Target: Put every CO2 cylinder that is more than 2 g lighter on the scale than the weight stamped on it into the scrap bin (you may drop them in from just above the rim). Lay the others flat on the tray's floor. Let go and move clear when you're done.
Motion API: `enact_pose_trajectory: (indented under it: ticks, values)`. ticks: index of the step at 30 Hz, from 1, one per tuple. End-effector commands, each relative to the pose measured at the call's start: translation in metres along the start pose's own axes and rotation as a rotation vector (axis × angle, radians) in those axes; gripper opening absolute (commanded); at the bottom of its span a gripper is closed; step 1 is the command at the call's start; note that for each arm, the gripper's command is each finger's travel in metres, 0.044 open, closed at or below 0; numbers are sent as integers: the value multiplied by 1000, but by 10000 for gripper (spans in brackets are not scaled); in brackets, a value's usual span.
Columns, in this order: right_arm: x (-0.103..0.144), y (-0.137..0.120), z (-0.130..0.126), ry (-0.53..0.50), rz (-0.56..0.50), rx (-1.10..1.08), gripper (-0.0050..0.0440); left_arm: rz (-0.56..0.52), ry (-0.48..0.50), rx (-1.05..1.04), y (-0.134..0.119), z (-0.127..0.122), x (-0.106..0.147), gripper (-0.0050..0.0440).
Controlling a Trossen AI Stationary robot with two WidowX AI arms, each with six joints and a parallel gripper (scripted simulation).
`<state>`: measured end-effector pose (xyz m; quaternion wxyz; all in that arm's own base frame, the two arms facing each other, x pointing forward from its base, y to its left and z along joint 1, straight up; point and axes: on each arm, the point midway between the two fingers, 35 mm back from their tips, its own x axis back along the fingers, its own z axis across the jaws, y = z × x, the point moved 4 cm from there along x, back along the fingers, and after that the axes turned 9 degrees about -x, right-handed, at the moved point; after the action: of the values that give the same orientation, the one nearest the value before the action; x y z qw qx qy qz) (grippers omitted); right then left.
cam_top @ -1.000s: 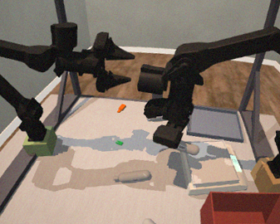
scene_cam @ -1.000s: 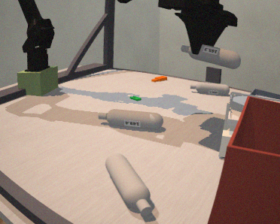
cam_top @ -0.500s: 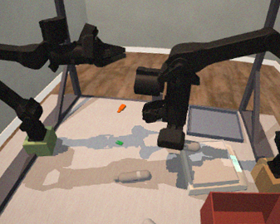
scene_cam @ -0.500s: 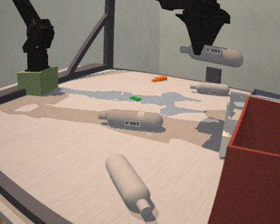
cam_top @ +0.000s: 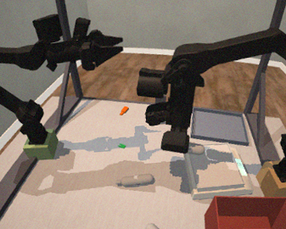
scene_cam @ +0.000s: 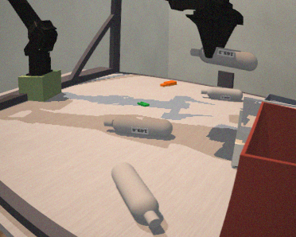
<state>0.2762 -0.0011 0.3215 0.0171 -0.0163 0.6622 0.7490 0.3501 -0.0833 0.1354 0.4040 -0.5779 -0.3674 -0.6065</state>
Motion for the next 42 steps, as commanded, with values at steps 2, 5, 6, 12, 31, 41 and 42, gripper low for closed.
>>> enact_pose_trajectory:
  ticks: [2, 5, 6, 12, 31, 41, 42]
  values:
    - [2, 0, 2, 9, -8, -39, 440, -33, 5, 5, 1, 1, 11, -50]
    - [2, 0, 2, 7, -7, -39, 440, -33, 5, 5, 1, 1, 11, -50]
    - [2, 1, 2, 7, -9, -39, 440, -33, 5, 5, 1, 1, 11, -50]
    - [-2, 7, 3, -12, 9, -65, 440, -38, 5, 7, -9, -4, 11, -50]
    - [-5, 12, 16, -352, 273, -349, 440, -33, 2, 6, -77, -36, -4, -50]
    - [9, 11, 19, -518, 367, -355, 440, -32, 1, 5, -97, -45, -8, -50]
    - [11, 12, 19, -536, 371, -355, 440, -31, 1, 4, -99, -46, -8, -50]
